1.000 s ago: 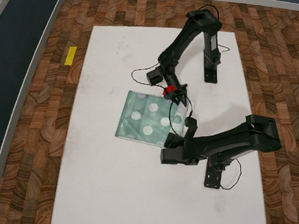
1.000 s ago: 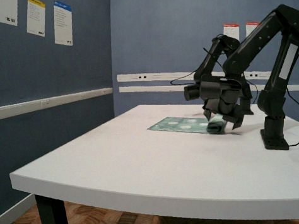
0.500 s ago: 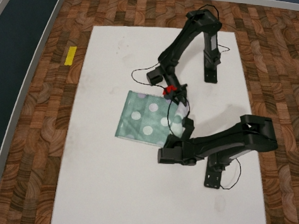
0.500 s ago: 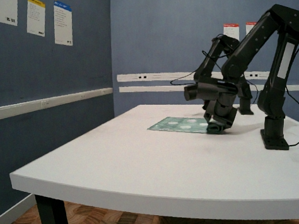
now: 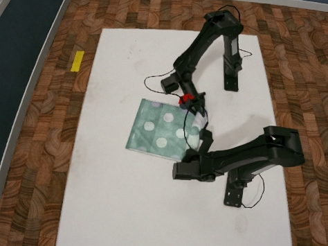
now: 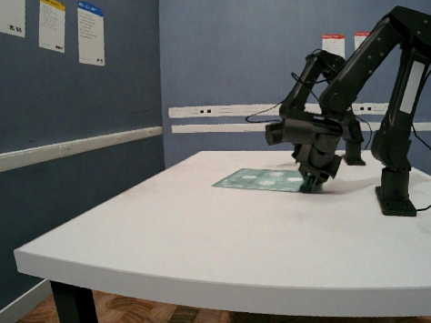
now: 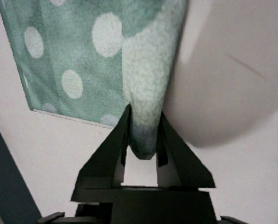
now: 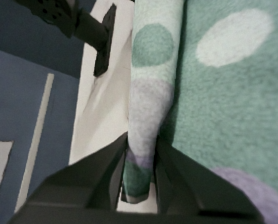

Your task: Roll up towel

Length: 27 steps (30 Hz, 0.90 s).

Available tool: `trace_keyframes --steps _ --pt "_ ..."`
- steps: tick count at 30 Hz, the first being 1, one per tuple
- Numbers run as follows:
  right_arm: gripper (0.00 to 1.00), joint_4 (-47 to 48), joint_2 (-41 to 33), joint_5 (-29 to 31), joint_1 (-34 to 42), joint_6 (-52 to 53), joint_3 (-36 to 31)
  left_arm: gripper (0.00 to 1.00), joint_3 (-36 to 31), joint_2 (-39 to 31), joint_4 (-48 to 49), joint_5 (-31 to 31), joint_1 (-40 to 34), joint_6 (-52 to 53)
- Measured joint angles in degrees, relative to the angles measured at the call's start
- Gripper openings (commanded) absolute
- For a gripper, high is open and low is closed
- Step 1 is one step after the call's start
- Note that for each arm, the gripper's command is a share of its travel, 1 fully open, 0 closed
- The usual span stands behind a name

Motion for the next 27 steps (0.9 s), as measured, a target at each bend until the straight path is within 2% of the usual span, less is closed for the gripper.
trace_keyframes --steps 6,16,24,26,27 --pt "0.26 0.0 0.0 0.0 0.0 0.0 0.0 0.23 0.0 0.0 0.0 0.0 0.0 0.0" --pt "0.26 0.0 0.0 0.0 0.0 0.0 0.0 0.21 0.0 0.0 0.0 0.1 0.0 0.0" --pt "0.58 -0.3 0.0 -0.5 0.0 0.0 0.0 0.21 0.0 0.0 0.0 0.1 0.0 0.0" --pt "0.58 -1.0 0.0 -1.2 0.0 0.0 0.0 0.21 0.0 0.0 0.0 0.2 0.0 0.0" --pt "0.62 -1.0 0.0 -1.3 0.0 0.0 0.0 0.21 0.0 0.0 0.0 0.2 0.0 0.0"
